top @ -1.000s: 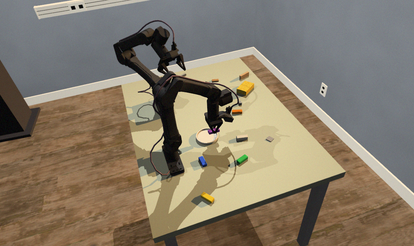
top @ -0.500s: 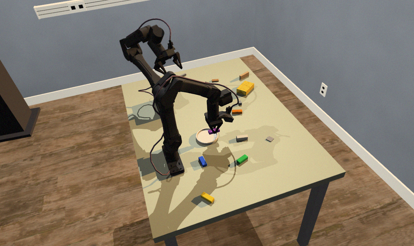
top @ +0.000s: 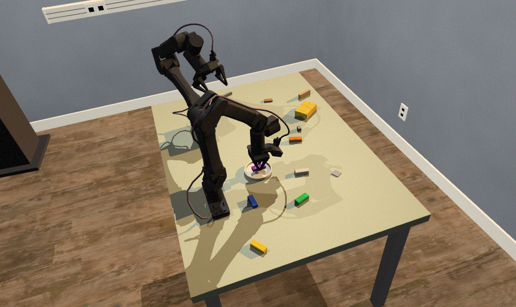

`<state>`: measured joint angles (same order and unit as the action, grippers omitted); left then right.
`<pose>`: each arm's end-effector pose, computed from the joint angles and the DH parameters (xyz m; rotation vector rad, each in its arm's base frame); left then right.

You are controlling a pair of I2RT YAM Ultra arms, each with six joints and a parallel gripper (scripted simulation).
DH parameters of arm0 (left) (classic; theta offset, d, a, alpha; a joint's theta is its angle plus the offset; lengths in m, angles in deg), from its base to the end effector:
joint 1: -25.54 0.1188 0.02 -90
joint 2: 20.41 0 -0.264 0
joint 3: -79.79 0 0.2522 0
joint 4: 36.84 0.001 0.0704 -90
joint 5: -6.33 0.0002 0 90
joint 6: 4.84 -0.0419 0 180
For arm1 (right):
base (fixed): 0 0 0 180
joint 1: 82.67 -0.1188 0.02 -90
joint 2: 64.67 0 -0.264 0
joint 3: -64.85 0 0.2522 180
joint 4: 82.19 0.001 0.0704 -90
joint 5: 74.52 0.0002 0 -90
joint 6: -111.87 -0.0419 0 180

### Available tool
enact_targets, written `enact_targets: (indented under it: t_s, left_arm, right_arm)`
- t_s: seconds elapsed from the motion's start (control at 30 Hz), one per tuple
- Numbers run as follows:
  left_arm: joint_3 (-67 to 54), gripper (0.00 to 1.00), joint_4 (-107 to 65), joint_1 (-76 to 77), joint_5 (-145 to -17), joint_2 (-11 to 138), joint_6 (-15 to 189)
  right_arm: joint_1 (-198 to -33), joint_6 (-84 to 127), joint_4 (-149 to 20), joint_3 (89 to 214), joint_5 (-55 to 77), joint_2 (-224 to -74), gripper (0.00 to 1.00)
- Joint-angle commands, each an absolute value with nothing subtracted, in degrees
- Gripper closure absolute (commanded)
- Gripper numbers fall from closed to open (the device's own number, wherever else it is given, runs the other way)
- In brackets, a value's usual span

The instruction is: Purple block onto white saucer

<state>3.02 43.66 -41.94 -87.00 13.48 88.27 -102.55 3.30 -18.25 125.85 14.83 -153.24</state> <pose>0.0317 -0.0674 0.3690 1.1950 1.9604 -0.5979 0.2194 0.0809 0.1537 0.0354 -3.1128 -0.0032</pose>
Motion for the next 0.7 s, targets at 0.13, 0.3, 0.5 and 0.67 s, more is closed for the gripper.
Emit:
enact_targets:
  t_s: [0.13,0.3,0.5,0.67]
  left_arm:
    - [0.9,0.0,44.4,-43.1,-88.4,12.5,89.1]
    - [0.9,0.0,44.4,-43.1,-88.4,12.5,89.1]
    - [0.9,0.0,44.4,-43.1,-88.5,12.5,89.1]
    - [1.5,0.0,43.7,-43.1,-88.2,13.1,88.9]
  right_arm:
    - [-104.7,0.2,-21.9,123.5,15.0,-152.8,0.82]
    - [-104.3,0.6,-22.9,123.0,15.0,-153.9,0.82]
    - [-104.3,0.7,-22.9,123.5,15.0,-153.9,0.82]
    - [-104.3,0.7,-21.1,124.1,15.0,-153.1,0.82]
